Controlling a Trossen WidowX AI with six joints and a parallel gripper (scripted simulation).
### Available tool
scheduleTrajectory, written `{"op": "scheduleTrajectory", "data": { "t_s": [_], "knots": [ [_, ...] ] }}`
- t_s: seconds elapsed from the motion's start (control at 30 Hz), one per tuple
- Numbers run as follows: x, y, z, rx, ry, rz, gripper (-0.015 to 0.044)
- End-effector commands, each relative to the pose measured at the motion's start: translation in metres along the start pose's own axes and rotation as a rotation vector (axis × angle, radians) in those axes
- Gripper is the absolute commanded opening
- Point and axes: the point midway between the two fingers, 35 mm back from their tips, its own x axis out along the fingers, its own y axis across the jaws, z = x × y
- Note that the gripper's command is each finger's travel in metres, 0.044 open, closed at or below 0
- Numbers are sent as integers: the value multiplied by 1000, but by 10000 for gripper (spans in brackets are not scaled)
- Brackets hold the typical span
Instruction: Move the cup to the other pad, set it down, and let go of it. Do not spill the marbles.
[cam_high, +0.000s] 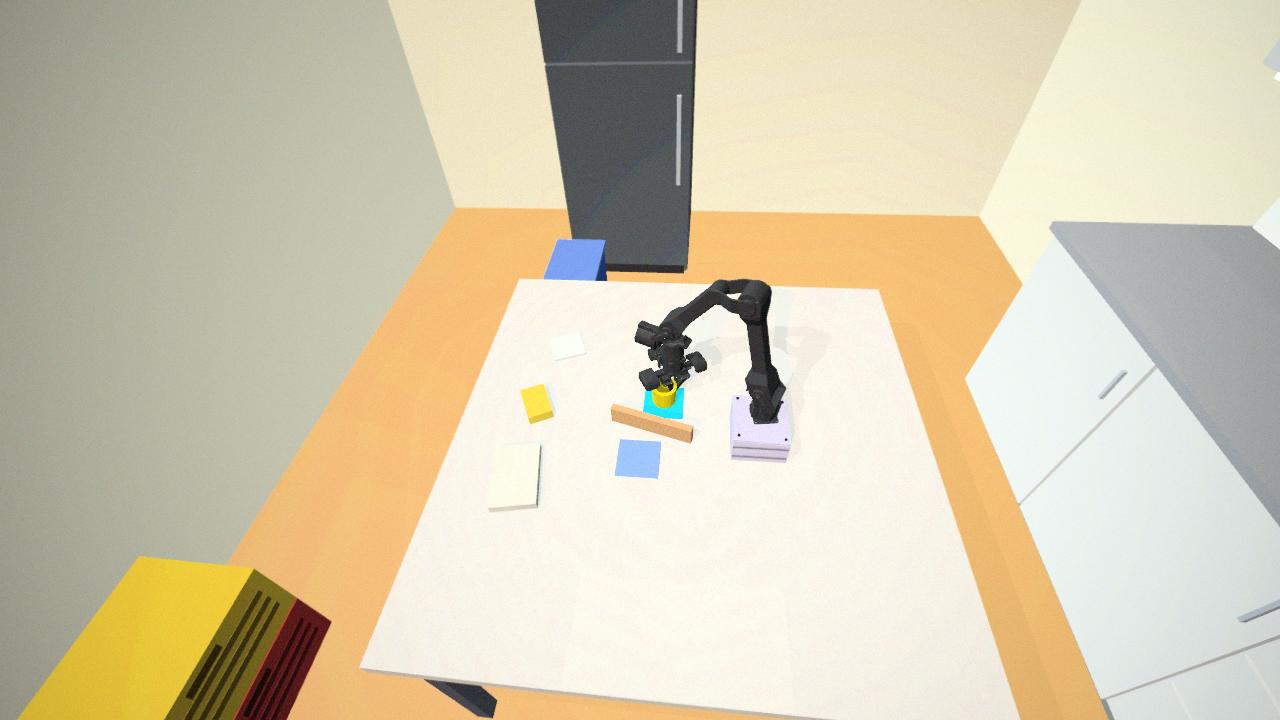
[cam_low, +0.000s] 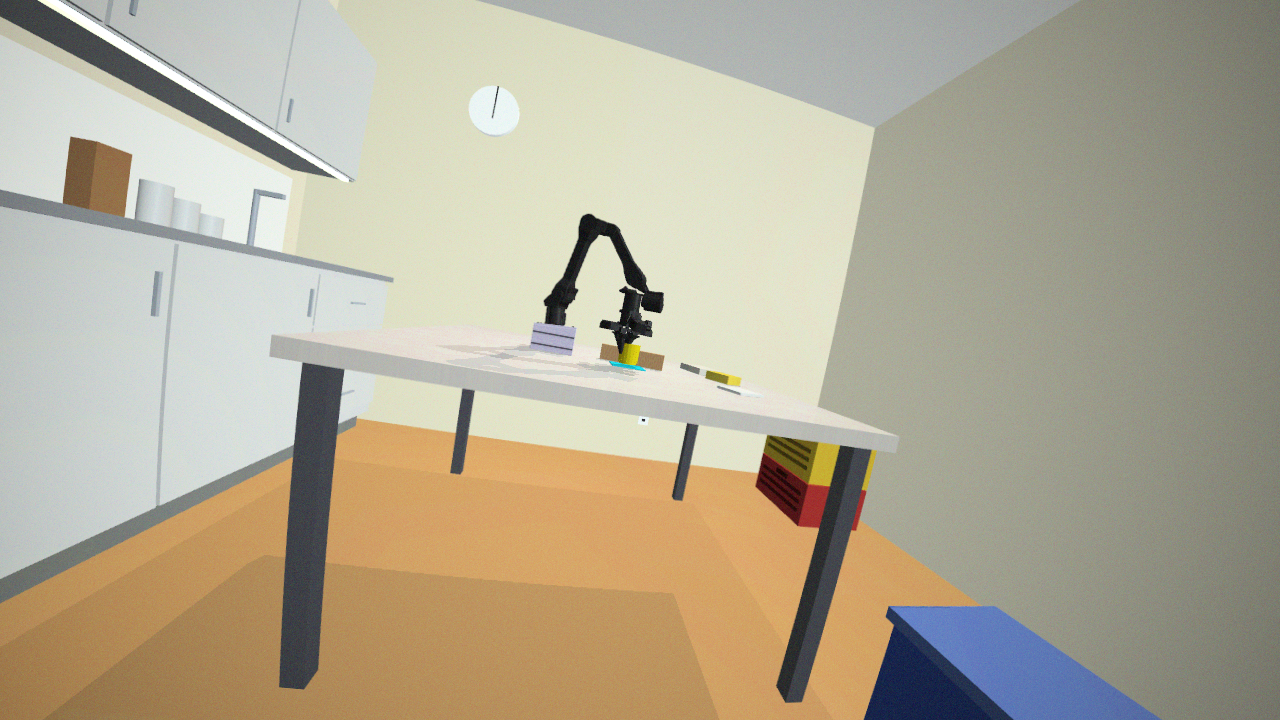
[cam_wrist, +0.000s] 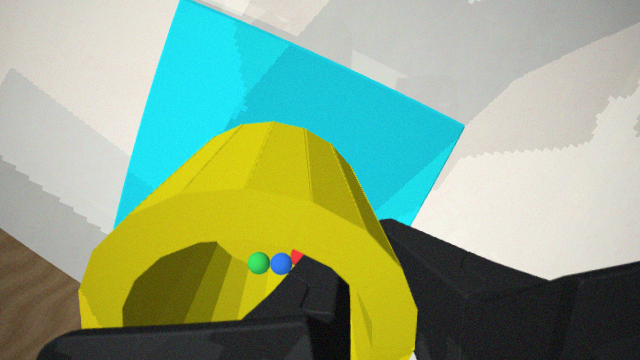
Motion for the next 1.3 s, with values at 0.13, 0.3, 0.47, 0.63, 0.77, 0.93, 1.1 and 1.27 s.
{"op": "scheduleTrajectory", "data": {
  "t_s": [0.13,0.3,0.47,0.63,0.77,0.93,1.1,1.27],
  "knots": [
    [-1,0,0,0,-1,1,0],
    [-1,0,0,0,-1,1,131],
    [-1,0,0,0,-1,1,147],
    [-2,0,0,0,-1,1,147],
    [-8,1,1,0,-1,0,147],
    [-16,1,1,-1,-2,0,147],
    [-24,1,1,-1,-2,0,147],
    [-32,1,1,-2,-2,-1,147]
  ]
}}
